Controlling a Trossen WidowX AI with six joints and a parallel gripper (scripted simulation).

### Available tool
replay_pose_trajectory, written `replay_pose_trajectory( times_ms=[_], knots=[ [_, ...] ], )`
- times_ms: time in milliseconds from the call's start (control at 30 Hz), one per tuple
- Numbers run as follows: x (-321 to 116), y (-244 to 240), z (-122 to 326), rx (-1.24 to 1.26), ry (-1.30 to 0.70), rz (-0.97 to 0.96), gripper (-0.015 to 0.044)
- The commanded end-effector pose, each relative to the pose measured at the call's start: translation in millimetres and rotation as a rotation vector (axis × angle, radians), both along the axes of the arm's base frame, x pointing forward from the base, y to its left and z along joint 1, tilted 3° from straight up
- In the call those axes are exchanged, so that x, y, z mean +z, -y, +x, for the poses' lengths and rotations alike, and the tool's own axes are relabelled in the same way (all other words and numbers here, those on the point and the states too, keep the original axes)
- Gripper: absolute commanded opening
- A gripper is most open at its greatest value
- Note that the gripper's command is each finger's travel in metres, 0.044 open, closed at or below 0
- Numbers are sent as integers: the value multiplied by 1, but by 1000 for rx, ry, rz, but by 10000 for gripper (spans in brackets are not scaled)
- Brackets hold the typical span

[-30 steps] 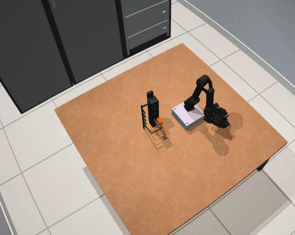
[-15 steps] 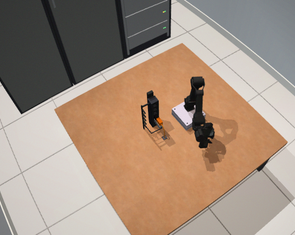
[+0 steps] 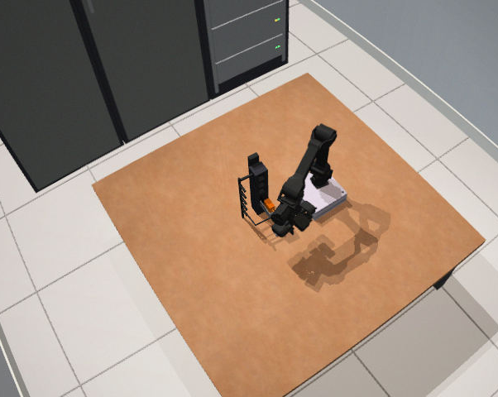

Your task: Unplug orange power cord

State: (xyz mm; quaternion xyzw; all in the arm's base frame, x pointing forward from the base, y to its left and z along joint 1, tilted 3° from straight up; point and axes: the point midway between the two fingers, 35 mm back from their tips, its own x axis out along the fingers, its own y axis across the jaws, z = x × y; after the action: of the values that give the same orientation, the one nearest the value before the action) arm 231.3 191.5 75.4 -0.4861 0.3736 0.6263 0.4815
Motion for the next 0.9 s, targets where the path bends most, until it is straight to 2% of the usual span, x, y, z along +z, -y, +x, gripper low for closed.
replay_pose_trajectory(
  times_ms=[0, 133, 867],
  knots=[
    [20, 53, 28, -104, 27, -120, 160],
    [35, 94, 40, -165, 29, -208, 160],
    [34, 117, 43, -165, 30, -211, 160]
  ],
)
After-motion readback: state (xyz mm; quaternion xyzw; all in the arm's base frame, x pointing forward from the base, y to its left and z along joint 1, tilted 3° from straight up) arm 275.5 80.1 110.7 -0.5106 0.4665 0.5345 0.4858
